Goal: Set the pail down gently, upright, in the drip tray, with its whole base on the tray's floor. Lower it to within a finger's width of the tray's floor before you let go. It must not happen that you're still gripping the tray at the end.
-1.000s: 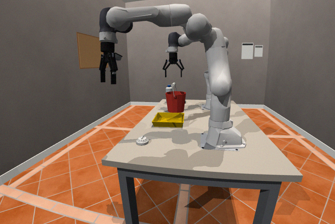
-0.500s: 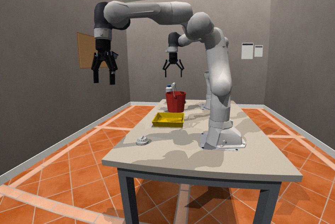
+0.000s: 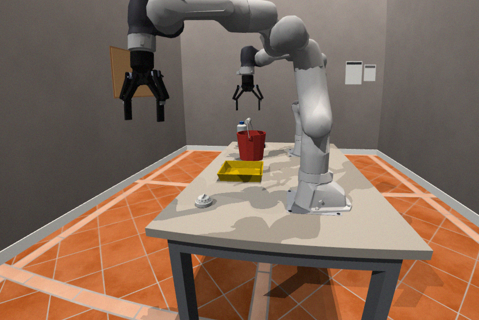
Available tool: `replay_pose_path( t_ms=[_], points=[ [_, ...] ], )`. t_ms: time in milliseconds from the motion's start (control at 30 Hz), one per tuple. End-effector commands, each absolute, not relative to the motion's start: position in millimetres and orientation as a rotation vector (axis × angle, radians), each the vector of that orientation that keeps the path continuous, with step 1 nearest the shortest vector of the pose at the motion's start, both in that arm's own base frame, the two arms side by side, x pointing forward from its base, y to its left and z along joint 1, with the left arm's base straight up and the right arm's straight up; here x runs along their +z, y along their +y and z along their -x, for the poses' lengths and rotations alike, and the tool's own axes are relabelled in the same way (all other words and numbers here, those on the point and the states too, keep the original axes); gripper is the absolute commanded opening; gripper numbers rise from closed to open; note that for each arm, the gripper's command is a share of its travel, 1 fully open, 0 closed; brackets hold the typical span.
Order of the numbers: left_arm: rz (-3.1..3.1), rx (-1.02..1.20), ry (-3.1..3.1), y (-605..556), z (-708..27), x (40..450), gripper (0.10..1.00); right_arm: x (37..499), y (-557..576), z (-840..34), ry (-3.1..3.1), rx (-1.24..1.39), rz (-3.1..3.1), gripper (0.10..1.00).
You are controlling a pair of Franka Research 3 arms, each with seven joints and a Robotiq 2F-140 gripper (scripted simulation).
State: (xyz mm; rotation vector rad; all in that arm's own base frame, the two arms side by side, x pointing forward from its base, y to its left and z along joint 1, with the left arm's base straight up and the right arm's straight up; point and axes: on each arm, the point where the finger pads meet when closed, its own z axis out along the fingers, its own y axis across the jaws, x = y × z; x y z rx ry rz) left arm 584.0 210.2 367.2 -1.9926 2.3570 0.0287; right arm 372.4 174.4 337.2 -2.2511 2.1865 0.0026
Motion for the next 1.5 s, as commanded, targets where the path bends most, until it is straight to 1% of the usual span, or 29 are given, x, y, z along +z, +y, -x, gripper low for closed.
replay_pose_path(
  t_ms=[0,633,1467],
  points=[
    [2.078,0.025,2.288,214.7,-580.0,367.3,1.000,337.0,173.3,-372.8,2.184,0.000,2.258,1.000],
    [2.392,0.023,1.966,293.0,-536.4,373.0,1.000,329.5,173.4,-372.8,2.184,0.000,2.258,1.000],
    [2.707,0.021,1.519,377.0,-469.7,379.8,1.000,279.8,173.3,-372.9,2.184,0.000,2.258,1.000]
  ],
)
